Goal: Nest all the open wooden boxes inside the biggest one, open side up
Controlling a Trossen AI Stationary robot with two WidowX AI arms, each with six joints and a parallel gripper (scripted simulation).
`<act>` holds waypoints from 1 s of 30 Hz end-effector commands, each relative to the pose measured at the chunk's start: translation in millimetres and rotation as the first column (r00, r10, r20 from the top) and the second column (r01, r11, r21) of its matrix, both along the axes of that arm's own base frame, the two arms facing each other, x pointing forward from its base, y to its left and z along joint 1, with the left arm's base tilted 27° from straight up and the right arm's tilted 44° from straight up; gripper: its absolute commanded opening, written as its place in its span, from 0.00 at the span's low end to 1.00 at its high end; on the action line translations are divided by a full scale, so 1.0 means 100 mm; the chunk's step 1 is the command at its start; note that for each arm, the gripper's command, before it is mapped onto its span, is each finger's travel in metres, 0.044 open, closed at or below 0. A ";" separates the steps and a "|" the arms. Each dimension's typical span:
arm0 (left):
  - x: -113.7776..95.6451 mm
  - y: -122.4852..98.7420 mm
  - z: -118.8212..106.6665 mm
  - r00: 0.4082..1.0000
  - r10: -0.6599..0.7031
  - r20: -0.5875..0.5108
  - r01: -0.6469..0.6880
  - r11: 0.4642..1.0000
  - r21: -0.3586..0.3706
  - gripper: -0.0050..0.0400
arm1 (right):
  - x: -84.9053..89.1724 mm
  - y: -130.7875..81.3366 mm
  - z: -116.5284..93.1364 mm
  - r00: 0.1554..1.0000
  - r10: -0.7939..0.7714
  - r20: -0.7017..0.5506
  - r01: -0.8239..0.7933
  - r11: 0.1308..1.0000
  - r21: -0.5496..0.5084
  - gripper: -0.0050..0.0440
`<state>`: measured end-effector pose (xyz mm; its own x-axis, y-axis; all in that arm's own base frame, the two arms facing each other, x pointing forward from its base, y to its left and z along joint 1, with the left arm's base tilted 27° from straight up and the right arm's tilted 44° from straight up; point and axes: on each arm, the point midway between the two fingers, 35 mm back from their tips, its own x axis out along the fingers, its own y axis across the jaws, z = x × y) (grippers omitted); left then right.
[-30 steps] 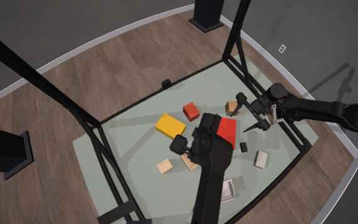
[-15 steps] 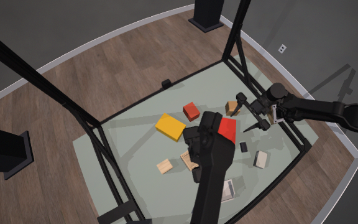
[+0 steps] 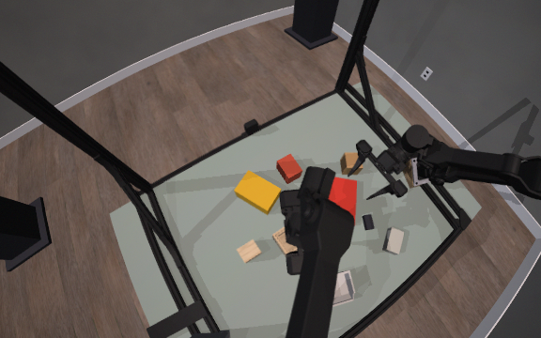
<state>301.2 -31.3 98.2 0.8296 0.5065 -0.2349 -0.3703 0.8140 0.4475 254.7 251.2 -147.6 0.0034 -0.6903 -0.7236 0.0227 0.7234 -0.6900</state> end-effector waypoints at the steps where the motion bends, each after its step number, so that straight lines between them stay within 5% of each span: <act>1: 0.07 -0.01 0.01 1.000 -0.002 -0.026 0.002 1.000 -0.002 1.00 | -0.05 -0.01 0.00 0.999 -0.030 0.024 0.030 1.000 0.002 0.92; 16: 0.39 0.08 0.02 0.940 0.005 -0.341 -0.011 1.000 -0.017 1.00 | -0.46 -0.08 -0.08 0.926 -0.277 0.257 0.275 0.960 0.042 0.92; 30: 0.17 0.36 0.23 0.729 0.040 -0.684 -0.122 0.990 -0.072 1.00 | -0.88 -0.25 -0.12 0.729 -0.499 0.468 0.497 0.856 0.139 0.92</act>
